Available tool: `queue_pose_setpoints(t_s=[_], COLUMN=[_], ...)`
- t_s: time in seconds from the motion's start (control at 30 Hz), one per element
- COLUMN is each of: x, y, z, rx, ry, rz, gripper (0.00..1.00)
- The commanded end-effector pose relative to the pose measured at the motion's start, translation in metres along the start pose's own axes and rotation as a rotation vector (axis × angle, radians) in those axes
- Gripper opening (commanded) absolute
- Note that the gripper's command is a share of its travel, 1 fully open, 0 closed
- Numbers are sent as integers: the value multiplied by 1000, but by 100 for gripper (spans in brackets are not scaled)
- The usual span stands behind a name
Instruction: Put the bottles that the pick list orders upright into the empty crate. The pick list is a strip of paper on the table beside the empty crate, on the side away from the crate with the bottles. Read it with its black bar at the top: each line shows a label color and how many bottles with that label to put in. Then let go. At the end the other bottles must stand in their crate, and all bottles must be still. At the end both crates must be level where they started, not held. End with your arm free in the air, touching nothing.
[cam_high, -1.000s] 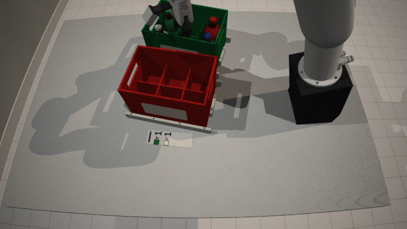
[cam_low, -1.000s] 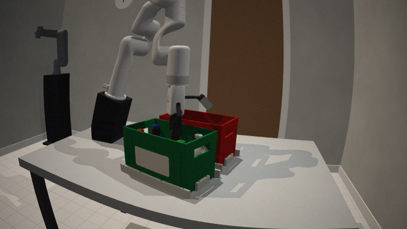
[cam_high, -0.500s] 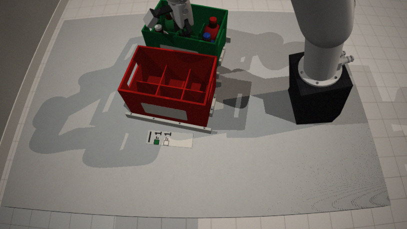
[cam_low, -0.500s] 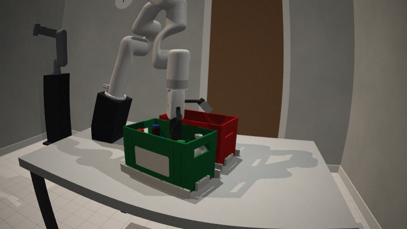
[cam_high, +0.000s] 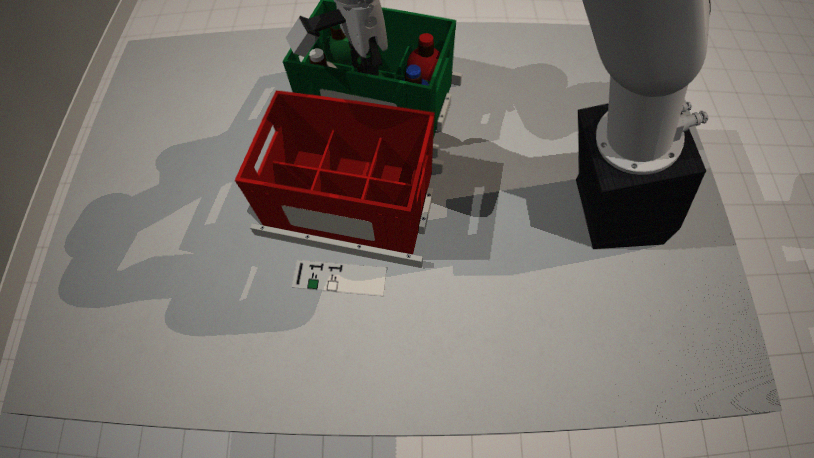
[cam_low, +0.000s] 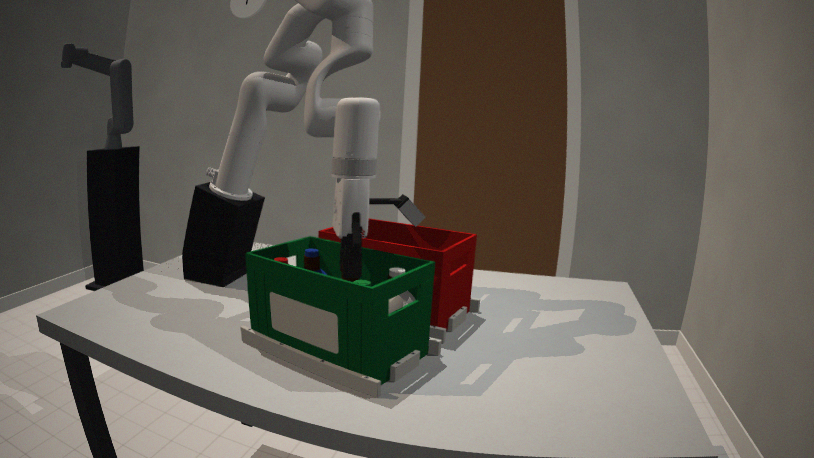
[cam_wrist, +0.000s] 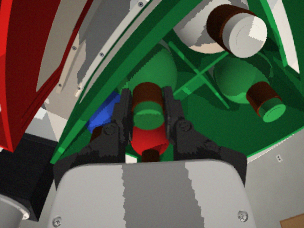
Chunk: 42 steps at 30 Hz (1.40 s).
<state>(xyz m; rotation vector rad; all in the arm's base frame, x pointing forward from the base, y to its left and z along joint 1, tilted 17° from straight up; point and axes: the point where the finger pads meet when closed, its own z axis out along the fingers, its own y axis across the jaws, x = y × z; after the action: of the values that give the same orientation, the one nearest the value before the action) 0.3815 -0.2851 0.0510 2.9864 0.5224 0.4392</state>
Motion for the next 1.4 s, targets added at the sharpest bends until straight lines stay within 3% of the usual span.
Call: queue_pose_setpoints(t_s=[0.0, 1.37], x=[1, 1], y=[2, 2], z=[-2, -7], rx=[-6, -6], ry=[3, 3], rz=[1, 1], gripper=[0, 0])
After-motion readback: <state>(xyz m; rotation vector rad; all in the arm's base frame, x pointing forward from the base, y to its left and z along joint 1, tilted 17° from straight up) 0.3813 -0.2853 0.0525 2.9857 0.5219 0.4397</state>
